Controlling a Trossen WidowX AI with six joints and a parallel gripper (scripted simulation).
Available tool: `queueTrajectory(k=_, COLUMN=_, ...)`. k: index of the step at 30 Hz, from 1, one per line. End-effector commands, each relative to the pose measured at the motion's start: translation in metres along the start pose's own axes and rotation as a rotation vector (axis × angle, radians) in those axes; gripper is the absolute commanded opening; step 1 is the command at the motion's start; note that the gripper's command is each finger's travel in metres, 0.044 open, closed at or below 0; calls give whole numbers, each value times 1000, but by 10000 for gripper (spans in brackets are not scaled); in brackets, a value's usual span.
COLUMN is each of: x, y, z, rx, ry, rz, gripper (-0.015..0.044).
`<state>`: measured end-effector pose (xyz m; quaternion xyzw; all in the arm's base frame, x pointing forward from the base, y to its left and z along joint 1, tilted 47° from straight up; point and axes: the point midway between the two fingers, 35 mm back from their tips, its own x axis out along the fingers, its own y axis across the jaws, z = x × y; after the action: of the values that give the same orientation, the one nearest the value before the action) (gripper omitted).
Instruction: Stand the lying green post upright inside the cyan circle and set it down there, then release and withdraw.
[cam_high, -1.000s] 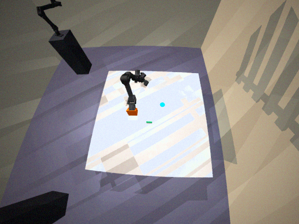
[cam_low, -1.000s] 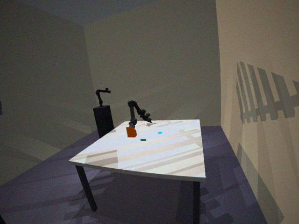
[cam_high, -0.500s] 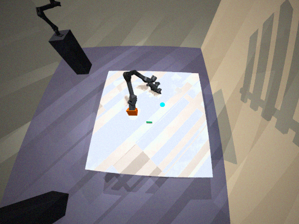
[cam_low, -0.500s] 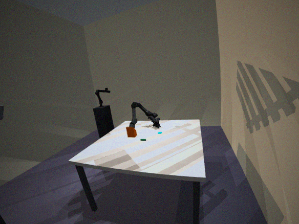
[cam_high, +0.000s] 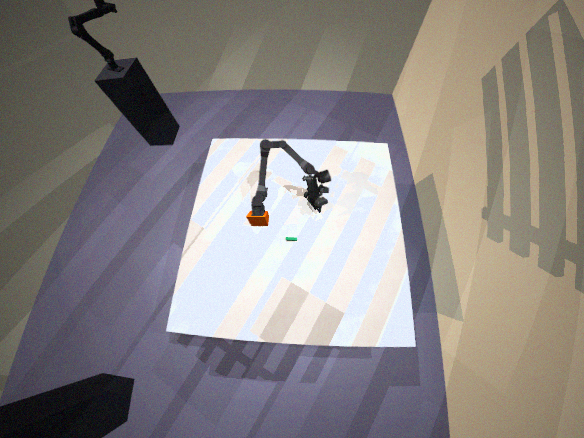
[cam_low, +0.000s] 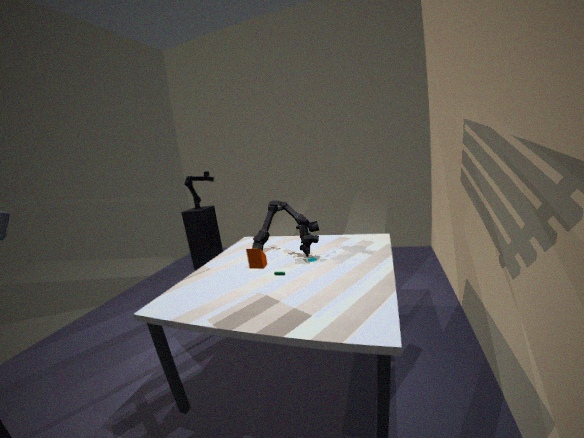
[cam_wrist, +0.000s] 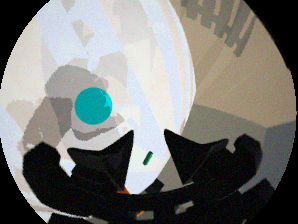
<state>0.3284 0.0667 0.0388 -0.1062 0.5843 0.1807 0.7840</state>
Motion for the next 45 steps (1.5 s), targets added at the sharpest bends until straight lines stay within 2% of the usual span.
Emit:
queueTrajectory(k=1, x=12, y=-34, z=-30, rx=52, ry=106, rz=70, gripper=233)
queueTrajectory(k=11, x=26, y=-94, z=-118, rx=251, ry=241, rz=355, gripper=233)
queueTrajectory(k=21, x=22, y=-118, z=-189, rx=485, ry=134, rz=661, gripper=233)
queueTrajectory(k=28, x=23, y=-118, z=-193, rx=505, ry=115, rz=683, gripper=233)
queueTrajectory(k=35, x=105, y=-51, z=-185, rx=505, ry=112, rz=686, gripper=233)
queueTrajectory(k=41, x=112, y=-43, z=-186, rx=505, ry=112, rz=689, gripper=233)
queueTrajectory(k=45, x=112, y=-43, z=-186, rx=505, ry=112, rz=689, gripper=127)
